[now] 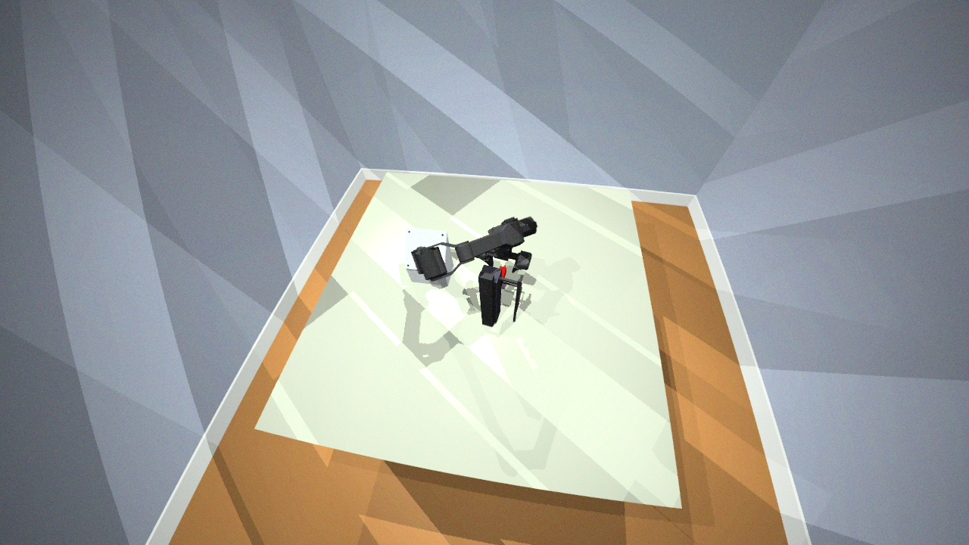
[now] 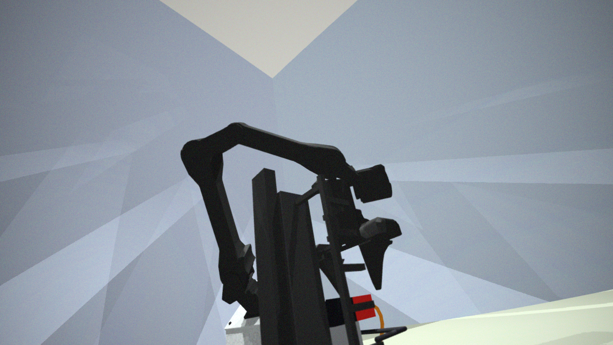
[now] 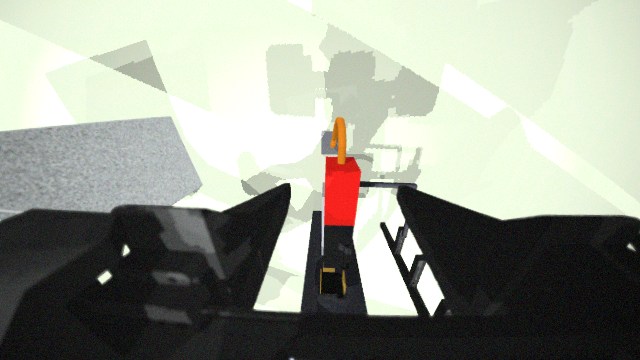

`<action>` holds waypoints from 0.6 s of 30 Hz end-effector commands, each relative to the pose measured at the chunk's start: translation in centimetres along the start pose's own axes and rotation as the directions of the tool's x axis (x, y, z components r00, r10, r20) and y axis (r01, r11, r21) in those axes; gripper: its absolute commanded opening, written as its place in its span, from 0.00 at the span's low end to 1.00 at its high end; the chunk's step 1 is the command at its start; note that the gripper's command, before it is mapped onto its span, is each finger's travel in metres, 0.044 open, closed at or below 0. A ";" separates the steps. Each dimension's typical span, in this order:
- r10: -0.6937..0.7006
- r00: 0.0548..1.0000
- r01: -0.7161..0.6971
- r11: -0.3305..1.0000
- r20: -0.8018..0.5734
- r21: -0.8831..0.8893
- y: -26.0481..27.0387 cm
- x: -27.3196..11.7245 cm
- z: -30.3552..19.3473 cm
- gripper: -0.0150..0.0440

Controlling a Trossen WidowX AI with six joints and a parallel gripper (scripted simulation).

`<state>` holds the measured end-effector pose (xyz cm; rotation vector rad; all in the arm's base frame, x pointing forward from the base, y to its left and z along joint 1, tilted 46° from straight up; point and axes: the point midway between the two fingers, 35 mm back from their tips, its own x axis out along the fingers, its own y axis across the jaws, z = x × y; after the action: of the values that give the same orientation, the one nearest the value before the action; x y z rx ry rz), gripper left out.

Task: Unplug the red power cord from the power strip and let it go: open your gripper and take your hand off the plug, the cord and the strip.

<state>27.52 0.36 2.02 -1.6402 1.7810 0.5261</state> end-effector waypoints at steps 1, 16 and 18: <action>0.002 1.000 -0.002 1.000 0.003 -0.004 -0.1 -0.4 2.4 1.00; 0.001 1.000 -0.001 1.000 0.002 -0.003 0.1 -1.0 5.6 1.00; 0.001 1.000 -0.001 1.000 0.002 -0.003 0.1 -1.0 5.6 1.00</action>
<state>28.56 4.88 -1.04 -1.6430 1.7737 0.5295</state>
